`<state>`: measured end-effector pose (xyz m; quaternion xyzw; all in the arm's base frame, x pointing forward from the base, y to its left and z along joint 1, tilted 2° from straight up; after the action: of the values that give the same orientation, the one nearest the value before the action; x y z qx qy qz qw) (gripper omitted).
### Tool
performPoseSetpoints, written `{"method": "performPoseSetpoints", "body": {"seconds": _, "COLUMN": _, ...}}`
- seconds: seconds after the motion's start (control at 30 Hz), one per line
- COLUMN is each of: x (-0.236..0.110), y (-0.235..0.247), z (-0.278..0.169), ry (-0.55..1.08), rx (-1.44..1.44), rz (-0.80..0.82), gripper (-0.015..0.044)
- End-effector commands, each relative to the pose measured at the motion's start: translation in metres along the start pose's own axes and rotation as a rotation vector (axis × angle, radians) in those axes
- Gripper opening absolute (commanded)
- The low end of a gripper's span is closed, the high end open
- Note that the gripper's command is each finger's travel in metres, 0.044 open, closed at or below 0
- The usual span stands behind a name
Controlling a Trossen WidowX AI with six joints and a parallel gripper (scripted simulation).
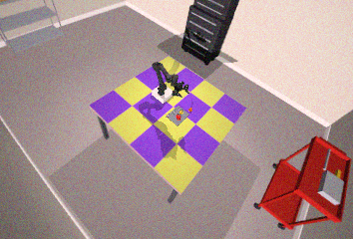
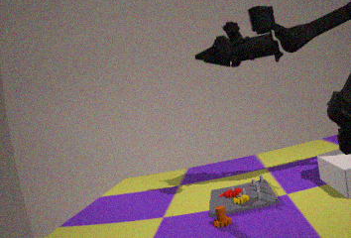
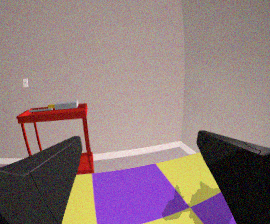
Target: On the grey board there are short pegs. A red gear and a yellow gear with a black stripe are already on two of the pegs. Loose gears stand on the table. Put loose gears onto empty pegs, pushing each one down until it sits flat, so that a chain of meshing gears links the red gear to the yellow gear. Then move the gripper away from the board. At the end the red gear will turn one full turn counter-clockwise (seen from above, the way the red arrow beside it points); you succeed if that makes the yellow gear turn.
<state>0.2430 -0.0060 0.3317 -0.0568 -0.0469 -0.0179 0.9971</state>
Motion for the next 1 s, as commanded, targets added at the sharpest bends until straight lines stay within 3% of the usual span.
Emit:
{"method": "performPoseSetpoints", "body": {"seconds": 0.0, "x": 0.002, "y": 0.001, "z": -0.001, "ry": 0.011, "rx": 0.003, "rz": 0.005, "gripper": 0.0426}}
{"method": "performPoseSetpoints", "body": {"seconds": 0.43, "x": 0.083, "y": 0.105, "z": -0.089, "ry": 0.822, "rx": 0.095, "rz": 0.277, "gripper": 0.044}}
{"method": "performPoseSetpoints", "body": {"seconds": 0.8, "x": 0.074, "y": 0.205, "z": -0.184, "ry": 1.535, "rx": -0.065, "rz": 0.322, "gripper": 0.044}}
{"method": "performPoseSetpoints", "body": {"seconds": 0.97, "x": 0.072, "y": 0.207, "z": -0.191, "ry": 1.576, "rx": -0.083, "rz": 0.317, "gripper": 0.044}}
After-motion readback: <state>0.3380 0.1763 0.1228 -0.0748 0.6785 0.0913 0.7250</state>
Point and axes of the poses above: the point midway between the two fingers, 35 mm back from their tips, its own x axis out along the fingers, its own y axis across the jaws, z = x × y, the point moved 7 cm from there along -x, back along the fingers, and after that the axes turned 7 degrees about -x, right-handed, at the moved point
